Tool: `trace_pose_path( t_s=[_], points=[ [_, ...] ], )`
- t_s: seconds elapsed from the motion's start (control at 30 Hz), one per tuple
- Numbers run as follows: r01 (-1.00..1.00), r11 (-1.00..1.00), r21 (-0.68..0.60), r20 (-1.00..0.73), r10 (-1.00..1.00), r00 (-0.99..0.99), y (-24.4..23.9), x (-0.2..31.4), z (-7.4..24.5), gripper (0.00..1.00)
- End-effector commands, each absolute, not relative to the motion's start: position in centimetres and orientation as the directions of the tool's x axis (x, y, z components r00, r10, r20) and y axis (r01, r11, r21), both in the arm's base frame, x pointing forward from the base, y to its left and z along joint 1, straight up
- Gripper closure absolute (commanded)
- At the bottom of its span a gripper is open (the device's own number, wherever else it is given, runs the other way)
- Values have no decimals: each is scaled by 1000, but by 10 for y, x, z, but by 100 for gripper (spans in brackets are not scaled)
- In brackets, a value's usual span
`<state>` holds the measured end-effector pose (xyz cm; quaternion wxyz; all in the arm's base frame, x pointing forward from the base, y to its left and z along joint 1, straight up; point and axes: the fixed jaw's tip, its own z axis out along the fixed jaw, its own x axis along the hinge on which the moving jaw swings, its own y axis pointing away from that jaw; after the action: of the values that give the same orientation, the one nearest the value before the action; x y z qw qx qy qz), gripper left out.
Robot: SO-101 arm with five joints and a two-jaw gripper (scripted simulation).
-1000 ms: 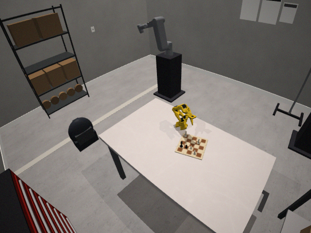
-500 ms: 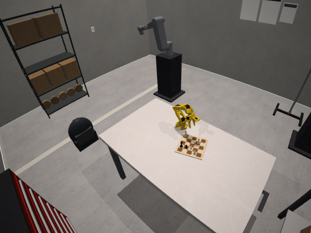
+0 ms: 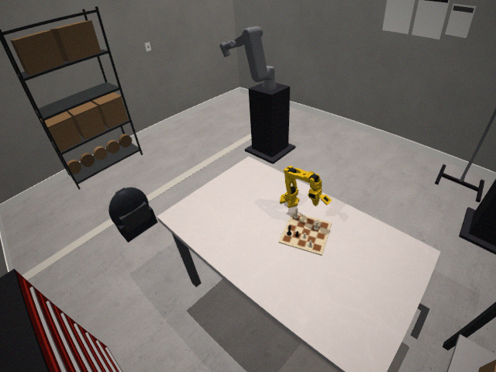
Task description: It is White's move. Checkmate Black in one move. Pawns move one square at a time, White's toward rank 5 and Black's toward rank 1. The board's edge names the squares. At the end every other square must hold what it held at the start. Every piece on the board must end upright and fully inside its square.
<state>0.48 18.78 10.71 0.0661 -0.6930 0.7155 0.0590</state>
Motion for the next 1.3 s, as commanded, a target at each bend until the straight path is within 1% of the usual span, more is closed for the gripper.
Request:
trace_pose_path(
  t_s=[0.0,1.27],
  points=[
    [-1000,7,-4,-108,-994,-7,191,1,103,100],
    [-1000,-3,-3,-74,-997,4,188,-1,98,100]
  ],
)
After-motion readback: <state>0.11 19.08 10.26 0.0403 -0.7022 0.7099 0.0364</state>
